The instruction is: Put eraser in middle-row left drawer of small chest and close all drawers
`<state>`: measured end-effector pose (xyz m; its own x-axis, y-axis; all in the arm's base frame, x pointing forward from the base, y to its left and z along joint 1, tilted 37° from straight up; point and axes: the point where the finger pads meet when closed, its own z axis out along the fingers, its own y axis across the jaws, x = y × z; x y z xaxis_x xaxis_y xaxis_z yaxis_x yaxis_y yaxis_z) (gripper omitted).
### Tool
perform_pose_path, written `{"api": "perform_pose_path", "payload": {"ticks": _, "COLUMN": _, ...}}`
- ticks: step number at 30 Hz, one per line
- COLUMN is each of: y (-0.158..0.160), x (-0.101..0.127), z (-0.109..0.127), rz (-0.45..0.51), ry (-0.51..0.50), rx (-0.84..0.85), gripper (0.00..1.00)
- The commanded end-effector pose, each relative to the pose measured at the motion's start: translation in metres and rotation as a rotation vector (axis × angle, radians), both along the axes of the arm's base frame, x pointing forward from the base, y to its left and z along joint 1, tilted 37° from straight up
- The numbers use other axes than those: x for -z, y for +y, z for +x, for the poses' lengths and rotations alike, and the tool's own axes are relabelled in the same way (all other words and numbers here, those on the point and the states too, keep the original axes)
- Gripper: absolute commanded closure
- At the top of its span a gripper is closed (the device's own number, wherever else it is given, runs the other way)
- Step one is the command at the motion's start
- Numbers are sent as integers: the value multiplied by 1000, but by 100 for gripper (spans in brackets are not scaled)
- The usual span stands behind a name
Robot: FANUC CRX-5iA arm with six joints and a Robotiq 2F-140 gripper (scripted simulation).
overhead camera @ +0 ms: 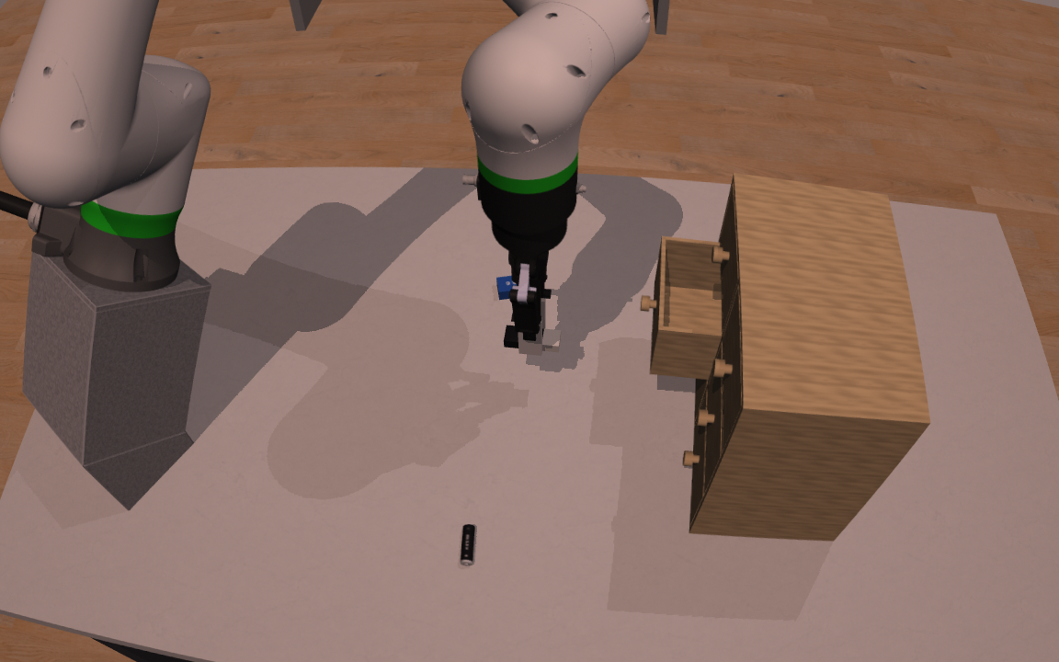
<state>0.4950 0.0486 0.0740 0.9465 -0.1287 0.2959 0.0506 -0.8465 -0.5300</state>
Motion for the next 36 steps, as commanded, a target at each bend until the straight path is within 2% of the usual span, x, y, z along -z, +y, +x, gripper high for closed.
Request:
{"api": "perform_pose_path", "payload": {"ticks": 1, "y": 4, "x": -4, "z": 3, "rz": -3, "ry": -1, "rx": -2, "gripper": 89}}
{"api": "perform_pose_path", "payload": {"ticks": 8, "y": 2, "x": -8, "z": 2, "rz": -3, "ry": -1, "rx": -2, "gripper": 89}}
{"api": "perform_pose_path", "payload": {"ticks": 17, "y": -9, "x": -24, "z": -4, "rz": -3, "ry": -1, "rx": -2, "gripper": 89}}
{"api": "perform_pose_path", "payload": {"ticks": 32, "y": -46, "x": -81, "z": -27, "rz": -3, "ry": -1, "rx": -2, "gripper": 89}}
{"api": "perform_pose_path", "payload": {"ticks": 36, "y": -50, "x": -87, "z": -30, "rz": -3, "ry": -1, "rx": -2, "gripper": 89}}
